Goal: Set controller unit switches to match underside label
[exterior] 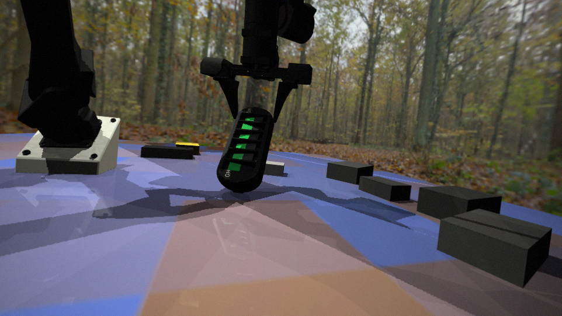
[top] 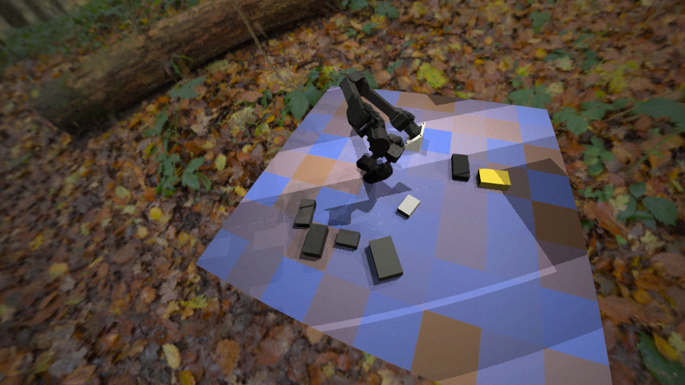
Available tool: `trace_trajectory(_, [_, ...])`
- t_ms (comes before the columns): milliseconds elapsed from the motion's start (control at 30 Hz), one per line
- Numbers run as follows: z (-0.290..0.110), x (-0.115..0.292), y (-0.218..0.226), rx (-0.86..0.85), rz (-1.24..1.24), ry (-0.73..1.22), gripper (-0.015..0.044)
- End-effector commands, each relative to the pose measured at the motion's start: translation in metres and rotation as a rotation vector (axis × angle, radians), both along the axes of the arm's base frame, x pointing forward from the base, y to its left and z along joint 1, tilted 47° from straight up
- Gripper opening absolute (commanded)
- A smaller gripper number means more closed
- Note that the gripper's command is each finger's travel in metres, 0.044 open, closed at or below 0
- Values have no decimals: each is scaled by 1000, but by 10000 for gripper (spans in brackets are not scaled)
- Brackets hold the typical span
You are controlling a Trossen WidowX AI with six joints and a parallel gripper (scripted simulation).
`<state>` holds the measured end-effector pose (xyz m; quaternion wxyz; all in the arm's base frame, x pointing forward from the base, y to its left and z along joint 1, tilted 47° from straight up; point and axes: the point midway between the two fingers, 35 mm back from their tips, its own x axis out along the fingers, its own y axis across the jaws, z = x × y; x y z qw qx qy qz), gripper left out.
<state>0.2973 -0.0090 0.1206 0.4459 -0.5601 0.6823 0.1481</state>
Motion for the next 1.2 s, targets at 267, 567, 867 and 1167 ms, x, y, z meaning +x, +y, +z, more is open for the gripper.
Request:
trace_trajectory(267, [10, -6, -8, 13, 7, 4, 338])
trace_trajectory(567, [16, -9, -11, 30, 13, -2, 338])
trace_trajectory(867, [22, -13, -14, 47, 18, -8, 338])
trace_trajectory(1167, [28, -16, -18, 64, 24, -14, 338])
